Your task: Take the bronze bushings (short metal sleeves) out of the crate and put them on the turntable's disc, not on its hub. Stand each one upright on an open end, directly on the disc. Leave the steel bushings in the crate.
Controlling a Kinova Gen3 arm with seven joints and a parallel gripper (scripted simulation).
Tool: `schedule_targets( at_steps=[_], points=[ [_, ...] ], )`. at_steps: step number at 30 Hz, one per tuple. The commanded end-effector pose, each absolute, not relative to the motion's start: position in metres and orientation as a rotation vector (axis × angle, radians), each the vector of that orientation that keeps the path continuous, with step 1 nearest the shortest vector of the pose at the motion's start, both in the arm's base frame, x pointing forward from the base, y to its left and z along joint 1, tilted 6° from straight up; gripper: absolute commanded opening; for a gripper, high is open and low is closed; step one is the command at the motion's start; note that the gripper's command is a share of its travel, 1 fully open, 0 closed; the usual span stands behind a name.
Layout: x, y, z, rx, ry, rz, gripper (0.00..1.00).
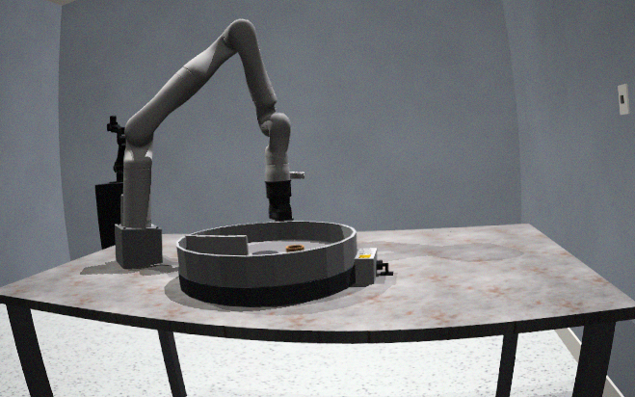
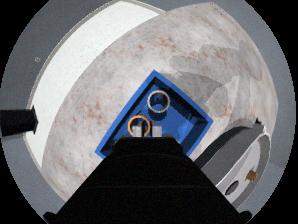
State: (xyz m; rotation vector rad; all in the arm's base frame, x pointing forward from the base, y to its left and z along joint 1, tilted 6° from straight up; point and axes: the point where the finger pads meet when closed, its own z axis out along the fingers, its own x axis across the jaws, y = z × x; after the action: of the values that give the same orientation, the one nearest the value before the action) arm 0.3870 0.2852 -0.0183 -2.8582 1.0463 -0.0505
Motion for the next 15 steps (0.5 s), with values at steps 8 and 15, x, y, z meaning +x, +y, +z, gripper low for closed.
schedule_targets(
  at_steps=[8, 15],
  points=[
    [0.3875, 0.2856, -0.0175, -2.857, 1.046, -0.052, 0.36],
    [0.3875, 0.2856, -0.0175, -2.857, 1.046, -0.052, 0.0]
  ],
)
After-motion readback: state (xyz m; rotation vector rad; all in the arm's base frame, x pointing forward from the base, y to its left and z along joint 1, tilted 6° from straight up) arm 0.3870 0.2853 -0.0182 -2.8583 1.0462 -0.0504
